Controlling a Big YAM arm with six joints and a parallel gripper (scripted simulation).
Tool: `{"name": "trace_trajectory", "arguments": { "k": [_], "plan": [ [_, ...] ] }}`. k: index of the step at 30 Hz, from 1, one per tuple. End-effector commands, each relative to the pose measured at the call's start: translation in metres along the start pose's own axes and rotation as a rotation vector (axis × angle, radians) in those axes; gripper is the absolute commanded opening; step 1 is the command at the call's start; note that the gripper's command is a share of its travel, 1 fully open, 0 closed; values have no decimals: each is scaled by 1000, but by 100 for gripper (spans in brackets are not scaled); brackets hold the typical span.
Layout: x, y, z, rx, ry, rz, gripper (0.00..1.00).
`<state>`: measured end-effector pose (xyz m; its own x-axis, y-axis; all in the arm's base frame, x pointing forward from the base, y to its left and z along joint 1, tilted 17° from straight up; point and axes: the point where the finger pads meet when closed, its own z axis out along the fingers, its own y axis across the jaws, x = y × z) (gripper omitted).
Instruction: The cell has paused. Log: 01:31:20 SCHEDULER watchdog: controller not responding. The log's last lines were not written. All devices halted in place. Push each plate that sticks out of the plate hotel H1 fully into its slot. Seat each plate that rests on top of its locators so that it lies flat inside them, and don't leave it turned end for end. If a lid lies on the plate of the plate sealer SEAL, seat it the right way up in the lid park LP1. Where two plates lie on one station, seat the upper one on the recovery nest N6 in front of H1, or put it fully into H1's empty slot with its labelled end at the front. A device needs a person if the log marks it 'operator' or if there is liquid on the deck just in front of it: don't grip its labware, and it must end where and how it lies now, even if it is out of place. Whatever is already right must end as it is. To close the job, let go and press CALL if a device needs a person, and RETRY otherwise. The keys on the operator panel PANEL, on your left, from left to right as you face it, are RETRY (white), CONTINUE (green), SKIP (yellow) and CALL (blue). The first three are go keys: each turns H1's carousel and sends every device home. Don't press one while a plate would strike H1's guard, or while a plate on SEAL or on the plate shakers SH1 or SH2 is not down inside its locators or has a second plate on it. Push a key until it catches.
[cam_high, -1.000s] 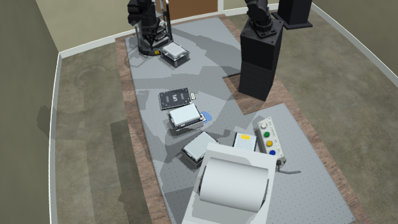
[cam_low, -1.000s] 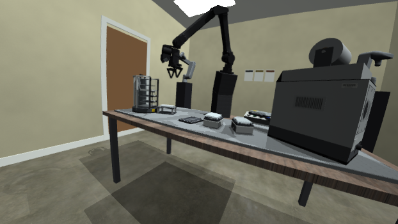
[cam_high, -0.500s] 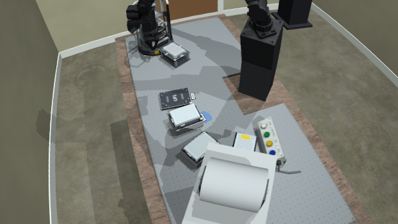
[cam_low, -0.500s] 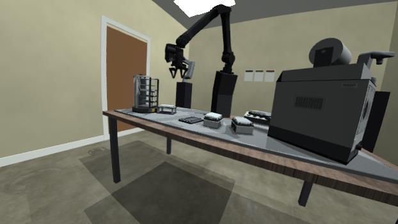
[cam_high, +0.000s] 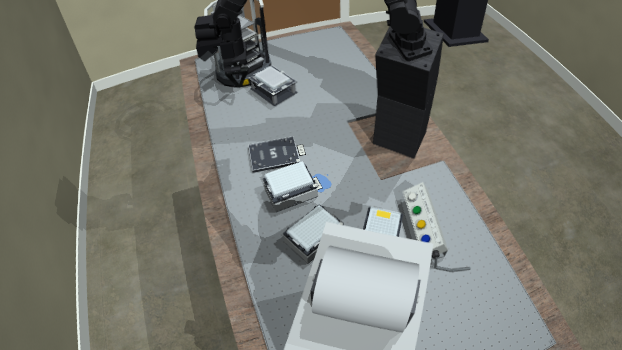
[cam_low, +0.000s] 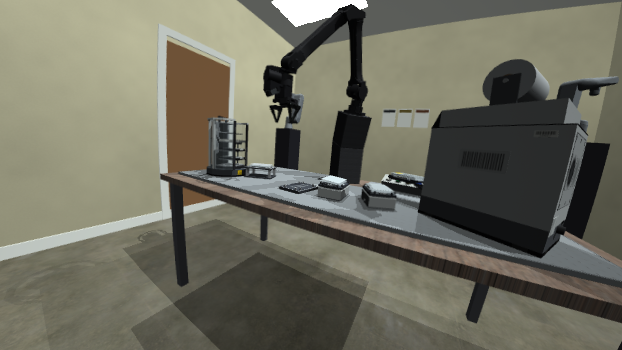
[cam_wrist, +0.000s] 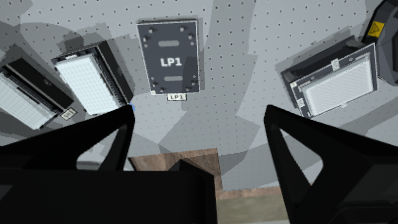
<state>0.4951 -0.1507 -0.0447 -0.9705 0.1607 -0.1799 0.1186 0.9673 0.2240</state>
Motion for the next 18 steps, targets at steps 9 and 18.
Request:
{"name": "trace_trajectory", "arguments": {
  "k": [9, 18],
  "plan": [
    [-6, 45, -4, 3, -15, 6, 100],
    [-10, 69, -8, 3, -25, 3, 100]
  ]
}}
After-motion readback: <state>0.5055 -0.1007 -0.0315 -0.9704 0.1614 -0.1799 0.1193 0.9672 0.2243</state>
